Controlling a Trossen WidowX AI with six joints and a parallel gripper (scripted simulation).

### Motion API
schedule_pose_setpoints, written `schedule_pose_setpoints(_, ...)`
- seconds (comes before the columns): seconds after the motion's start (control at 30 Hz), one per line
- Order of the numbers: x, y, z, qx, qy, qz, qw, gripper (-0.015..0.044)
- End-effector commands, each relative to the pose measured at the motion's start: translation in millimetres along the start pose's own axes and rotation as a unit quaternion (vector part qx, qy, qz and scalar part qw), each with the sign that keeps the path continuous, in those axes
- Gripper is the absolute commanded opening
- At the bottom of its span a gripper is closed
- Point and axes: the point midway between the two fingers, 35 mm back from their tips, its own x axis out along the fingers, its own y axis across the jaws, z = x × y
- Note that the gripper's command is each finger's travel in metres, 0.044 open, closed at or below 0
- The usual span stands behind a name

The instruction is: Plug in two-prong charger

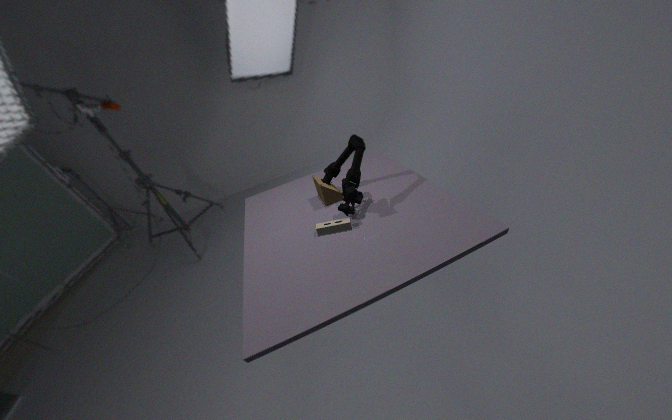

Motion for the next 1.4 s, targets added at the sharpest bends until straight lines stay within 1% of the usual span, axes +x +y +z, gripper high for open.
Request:
schedule_pose_setpoints(0.0, 5.1, -0.3, -0.9, 0.004, -0.001, 0.003, 1.0, 0.044)
schedule_pose_setpoints(0.03, 5.1, -0.3, -0.9, 0.004, -0.001, 0.003, 1.0, 0.044)
schedule_pose_setpoints(0.47, 2.0, 0.3, -0.1, 0.0, 0.0, 0.001, 1.0, 0.0099)
schedule_pose_setpoints(0.63, 2.0, 0.3, -0.1, 0.0, 0.0, 0.001, 1.0, 0.0065)
schedule_pose_setpoints(0.7, -0.4, 0.1, -0.3, 0.0, 0.001, 0.001, 1.0, 0.0013)
schedule_pose_setpoints(0.73, -2.6, -0.2, -0.4, 0.0, 0.001, 0.0, 1.0, 0.0)
schedule_pose_setpoints(1.1, -49.2, -0.7, -8.3, 0.004, 0.0, 0.001, 1.0, 0.0)
schedule_pose_setpoints(1.37, -51.8, -4.5, -12.6, 0.018, 0.0, 0.002, 1.0, 0.0)
